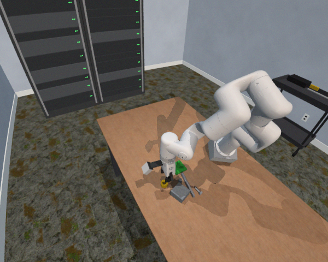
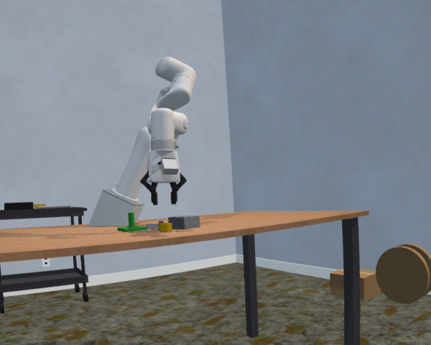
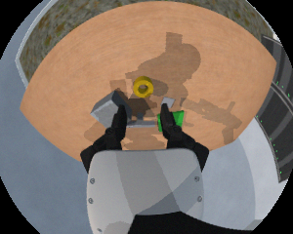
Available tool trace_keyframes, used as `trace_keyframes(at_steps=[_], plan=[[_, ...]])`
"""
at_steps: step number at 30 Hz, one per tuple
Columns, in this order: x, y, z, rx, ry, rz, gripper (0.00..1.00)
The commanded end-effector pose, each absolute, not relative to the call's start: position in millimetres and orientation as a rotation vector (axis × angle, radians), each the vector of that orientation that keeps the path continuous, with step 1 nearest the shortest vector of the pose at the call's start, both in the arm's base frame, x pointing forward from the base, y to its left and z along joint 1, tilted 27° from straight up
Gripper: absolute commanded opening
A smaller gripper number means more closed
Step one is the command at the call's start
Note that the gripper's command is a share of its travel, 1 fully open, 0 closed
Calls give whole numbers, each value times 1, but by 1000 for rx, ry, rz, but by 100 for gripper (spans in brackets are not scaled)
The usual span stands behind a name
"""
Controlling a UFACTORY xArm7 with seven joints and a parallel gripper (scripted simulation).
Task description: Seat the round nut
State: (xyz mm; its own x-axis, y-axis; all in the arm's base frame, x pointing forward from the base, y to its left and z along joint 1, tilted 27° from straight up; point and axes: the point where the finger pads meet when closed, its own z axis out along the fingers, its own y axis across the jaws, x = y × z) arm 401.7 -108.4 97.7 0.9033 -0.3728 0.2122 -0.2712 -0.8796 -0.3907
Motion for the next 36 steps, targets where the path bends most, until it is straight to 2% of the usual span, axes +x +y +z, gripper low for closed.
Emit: trace_keyframes(at_steps=[1, 36], plan=[[405, -110, 96, -2702, 457, -412, 60], [424, -95, 55, -2697, 455, -410, 60]])
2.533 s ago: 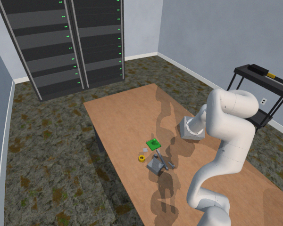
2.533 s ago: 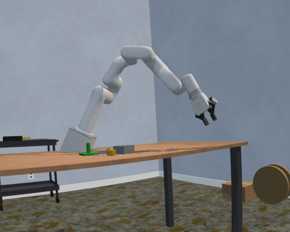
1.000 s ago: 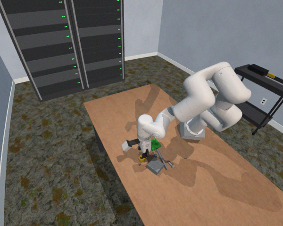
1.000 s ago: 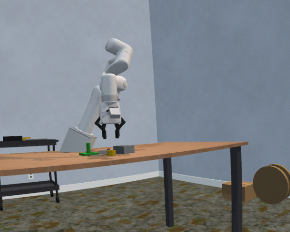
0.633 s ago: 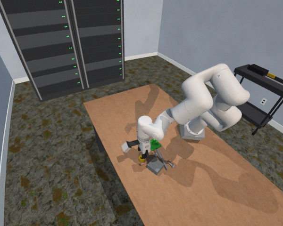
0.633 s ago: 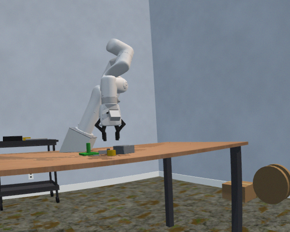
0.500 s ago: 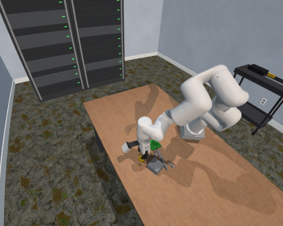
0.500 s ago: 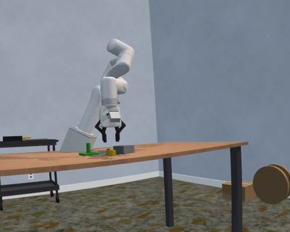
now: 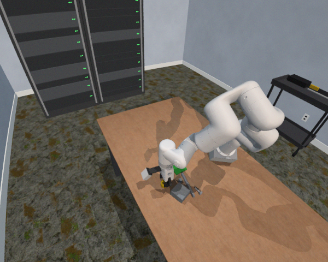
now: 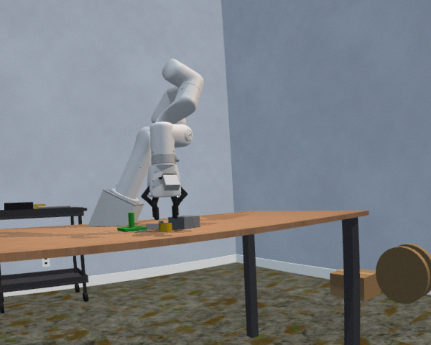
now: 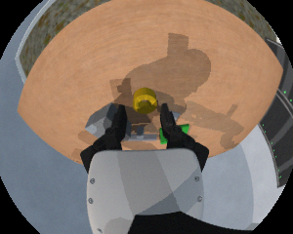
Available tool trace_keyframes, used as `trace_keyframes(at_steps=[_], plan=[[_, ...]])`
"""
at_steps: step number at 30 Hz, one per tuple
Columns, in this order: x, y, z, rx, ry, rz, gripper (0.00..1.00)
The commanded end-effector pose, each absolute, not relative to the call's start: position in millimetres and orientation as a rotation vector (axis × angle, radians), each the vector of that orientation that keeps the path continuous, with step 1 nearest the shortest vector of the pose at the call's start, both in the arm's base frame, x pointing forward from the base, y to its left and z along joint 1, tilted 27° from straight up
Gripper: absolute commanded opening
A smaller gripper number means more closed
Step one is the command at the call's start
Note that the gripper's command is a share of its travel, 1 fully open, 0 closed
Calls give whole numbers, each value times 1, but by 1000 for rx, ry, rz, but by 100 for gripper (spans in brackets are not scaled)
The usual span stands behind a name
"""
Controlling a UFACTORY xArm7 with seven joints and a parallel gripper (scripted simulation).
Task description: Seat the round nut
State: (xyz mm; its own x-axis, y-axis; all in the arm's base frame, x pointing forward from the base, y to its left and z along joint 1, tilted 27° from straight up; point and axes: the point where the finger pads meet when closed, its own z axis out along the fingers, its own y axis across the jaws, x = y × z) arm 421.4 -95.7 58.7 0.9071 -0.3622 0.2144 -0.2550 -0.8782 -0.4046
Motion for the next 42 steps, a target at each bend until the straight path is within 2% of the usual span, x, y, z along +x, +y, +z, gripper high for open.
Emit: trace_keyframes(at_steps=[1, 35, 36, 42], plan=[[425, -95, 53, -2697, 455, -410, 60], [432, -87, 28, -2702, 458, -411, 60], [432, -87, 28, -2702, 458, -411, 0], [432, -87, 28, -2702, 458, -411, 0]])
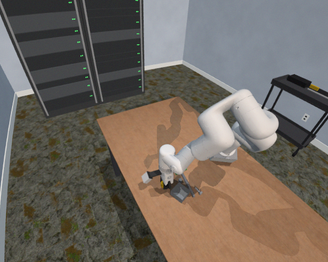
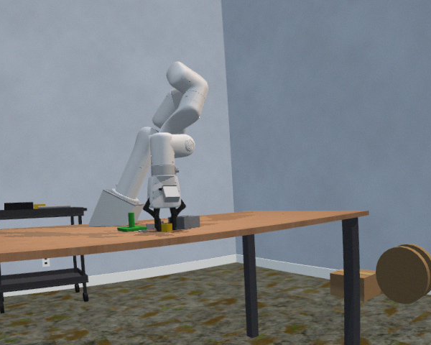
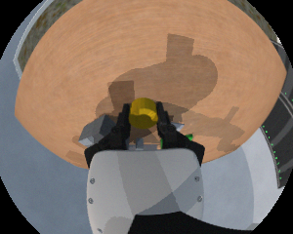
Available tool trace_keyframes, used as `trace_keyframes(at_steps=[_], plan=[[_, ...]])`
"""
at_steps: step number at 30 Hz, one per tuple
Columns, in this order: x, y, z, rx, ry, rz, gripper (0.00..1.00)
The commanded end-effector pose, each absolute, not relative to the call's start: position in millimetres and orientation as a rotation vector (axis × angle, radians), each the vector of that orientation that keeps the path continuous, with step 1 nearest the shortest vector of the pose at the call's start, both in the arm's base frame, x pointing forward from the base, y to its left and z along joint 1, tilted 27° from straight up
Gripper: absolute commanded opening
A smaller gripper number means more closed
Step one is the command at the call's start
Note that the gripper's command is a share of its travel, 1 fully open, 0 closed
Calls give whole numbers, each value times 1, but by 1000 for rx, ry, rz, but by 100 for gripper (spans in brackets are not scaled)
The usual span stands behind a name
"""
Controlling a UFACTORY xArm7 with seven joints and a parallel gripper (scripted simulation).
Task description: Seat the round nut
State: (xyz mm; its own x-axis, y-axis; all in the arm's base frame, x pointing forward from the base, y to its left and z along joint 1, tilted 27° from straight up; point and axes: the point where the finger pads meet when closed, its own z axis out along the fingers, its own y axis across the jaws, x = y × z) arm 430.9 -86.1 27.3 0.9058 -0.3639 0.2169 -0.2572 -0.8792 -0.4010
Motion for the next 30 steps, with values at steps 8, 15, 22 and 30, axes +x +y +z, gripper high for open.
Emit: trace_keyframes(at_steps=[8, 15, 22, 30], plan=[[432, -87, 28, -2702, 458, -411, 0], [432, -87, 28, -2702, 458, -411, 0], [431, -87, 29, -2702, 458, -411, 0], [430, -90, 35, -2702, 458, -411, 0]])
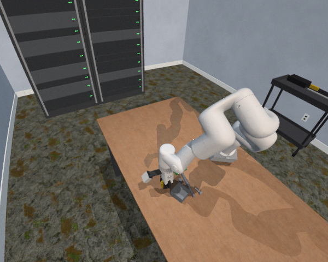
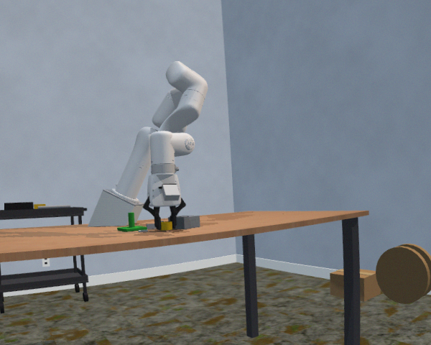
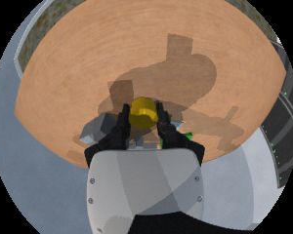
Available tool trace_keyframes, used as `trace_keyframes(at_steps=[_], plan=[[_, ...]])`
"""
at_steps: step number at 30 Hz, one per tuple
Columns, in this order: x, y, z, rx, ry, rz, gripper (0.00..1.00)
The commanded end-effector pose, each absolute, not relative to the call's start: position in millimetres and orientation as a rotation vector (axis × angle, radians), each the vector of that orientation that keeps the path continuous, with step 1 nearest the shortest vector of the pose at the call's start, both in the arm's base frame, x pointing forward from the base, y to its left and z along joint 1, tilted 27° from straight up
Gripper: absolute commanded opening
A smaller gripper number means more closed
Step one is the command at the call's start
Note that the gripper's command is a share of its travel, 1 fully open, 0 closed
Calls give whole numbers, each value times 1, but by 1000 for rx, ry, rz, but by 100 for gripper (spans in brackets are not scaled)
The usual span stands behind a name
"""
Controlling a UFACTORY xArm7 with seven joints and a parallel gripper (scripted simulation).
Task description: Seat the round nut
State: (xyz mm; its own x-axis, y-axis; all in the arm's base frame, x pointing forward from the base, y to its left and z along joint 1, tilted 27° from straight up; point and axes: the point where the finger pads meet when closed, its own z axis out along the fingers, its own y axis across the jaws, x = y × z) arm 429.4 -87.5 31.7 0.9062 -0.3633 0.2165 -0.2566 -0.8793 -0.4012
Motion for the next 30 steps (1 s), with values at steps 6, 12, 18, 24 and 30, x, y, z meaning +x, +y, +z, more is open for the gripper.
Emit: trace_keyframes(at_steps=[6, 12, 18, 24, 30], plan=[[427, -93, 43, -2702, 457, -411, 0], [423, -97, 54, -2702, 457, -412, 0], [420, -99, 61, -2702, 458, -412, 0], [416, -102, 67, -2702, 458, -412, 0], [415, -103, 70, -2702, 459, -412, 0]])
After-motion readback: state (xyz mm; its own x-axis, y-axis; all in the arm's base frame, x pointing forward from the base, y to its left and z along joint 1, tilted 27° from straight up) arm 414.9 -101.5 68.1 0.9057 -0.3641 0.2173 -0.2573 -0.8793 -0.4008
